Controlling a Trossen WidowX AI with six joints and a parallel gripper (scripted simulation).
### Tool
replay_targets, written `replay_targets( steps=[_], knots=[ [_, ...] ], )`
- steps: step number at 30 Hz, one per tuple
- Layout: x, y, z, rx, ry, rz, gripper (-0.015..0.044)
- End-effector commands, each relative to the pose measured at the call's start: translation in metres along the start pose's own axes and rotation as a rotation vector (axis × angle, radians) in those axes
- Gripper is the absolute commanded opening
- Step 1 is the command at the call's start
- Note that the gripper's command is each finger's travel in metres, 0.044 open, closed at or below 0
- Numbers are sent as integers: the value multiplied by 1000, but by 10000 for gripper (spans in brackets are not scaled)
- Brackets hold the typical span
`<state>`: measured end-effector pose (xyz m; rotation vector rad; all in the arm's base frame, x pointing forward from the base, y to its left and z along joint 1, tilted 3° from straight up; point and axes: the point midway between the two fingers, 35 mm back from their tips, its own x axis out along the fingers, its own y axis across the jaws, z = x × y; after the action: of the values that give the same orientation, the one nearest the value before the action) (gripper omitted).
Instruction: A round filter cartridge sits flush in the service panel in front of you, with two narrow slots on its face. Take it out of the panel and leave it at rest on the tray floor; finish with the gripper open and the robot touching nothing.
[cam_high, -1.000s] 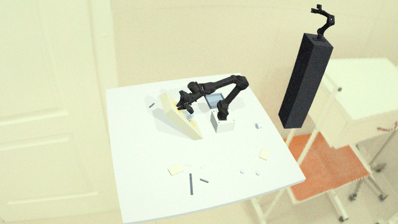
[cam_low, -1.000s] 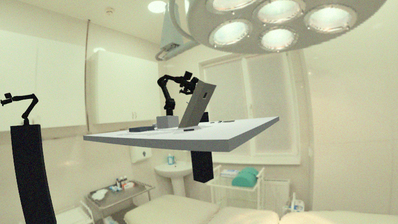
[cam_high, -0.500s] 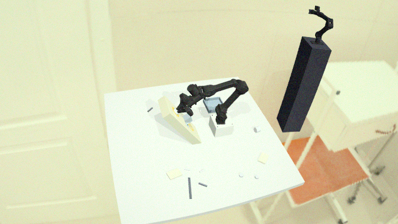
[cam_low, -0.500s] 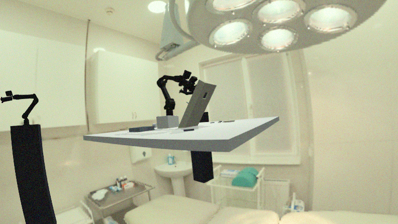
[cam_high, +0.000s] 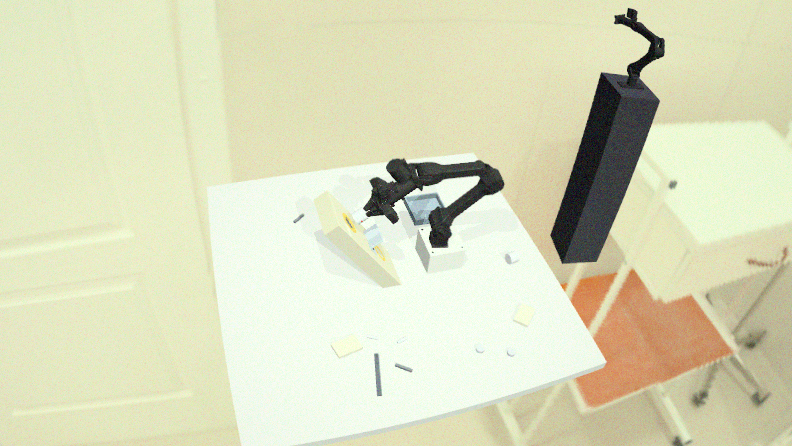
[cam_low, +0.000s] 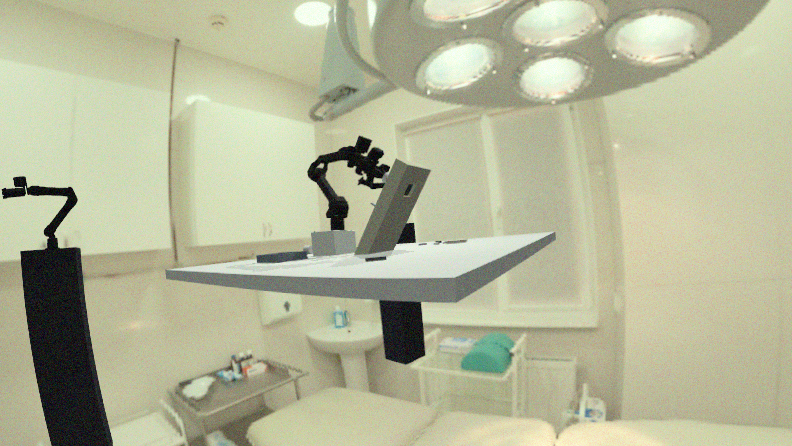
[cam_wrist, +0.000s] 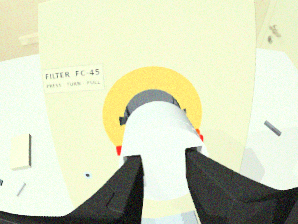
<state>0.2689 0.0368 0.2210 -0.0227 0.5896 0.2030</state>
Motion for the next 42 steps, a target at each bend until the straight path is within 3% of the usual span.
replay_targets(
  steps=[1,23,28,42],
  knots=[
    [-4,1,-3,-9,-6,3,0],
    [6,2,-76,-9,-3,3,0],
    [5,2,-71,-2,11,0,114],
    [6,2,-75,-7,0,3,114]
  ],
)
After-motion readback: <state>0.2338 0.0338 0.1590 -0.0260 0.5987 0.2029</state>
